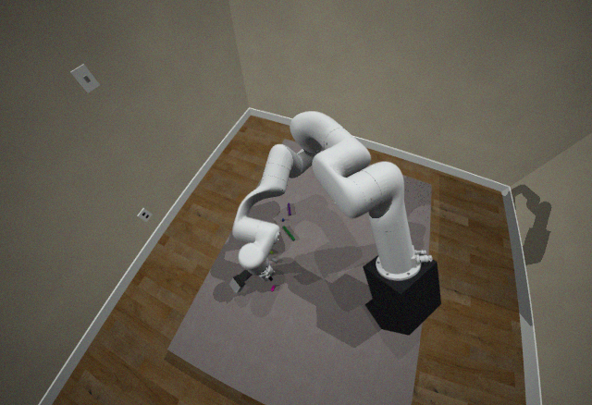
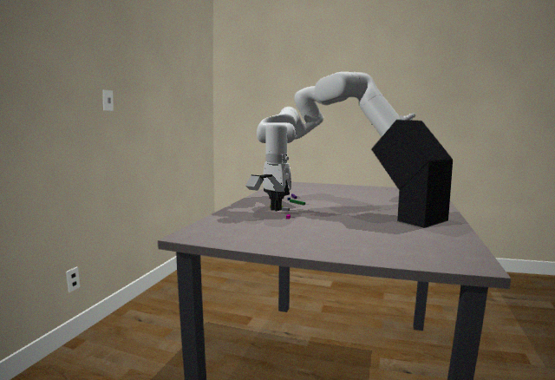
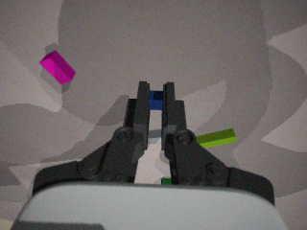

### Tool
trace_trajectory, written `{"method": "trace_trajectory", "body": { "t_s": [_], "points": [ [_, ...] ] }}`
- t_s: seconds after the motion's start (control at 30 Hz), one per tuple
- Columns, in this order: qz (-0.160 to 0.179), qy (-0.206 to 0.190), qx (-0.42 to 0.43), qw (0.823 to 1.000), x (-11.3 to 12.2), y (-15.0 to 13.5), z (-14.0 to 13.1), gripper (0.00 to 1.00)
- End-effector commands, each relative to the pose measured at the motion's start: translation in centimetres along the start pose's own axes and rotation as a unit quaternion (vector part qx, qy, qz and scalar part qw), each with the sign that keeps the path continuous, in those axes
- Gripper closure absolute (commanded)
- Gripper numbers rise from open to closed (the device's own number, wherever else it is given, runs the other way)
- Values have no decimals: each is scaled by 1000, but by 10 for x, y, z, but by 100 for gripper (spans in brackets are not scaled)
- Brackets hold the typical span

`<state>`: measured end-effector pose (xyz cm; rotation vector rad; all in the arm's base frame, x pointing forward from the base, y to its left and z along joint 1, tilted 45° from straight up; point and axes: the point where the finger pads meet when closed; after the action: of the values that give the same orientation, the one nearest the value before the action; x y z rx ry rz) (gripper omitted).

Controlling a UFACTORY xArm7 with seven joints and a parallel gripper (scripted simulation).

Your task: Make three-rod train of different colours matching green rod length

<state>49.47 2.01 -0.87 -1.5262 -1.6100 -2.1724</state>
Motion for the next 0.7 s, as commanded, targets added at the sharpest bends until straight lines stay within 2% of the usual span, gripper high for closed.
{"method": "trace_trajectory", "body": {
  "t_s": [0.0, 0.67],
  "points": [
    [0, 2, 0, 1000, 1, 0, 1, 96],
    [0, 2, 0, 1000, -9, 0, 1, 96]
  ]
}}
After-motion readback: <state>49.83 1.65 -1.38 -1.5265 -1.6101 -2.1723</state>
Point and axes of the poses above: the point where the finger pads meet when closed, its own x axis back along the fingers, its own y axis across the jaws, z = x × y, and after that the axes turned 12 degrees about -x, right-handed
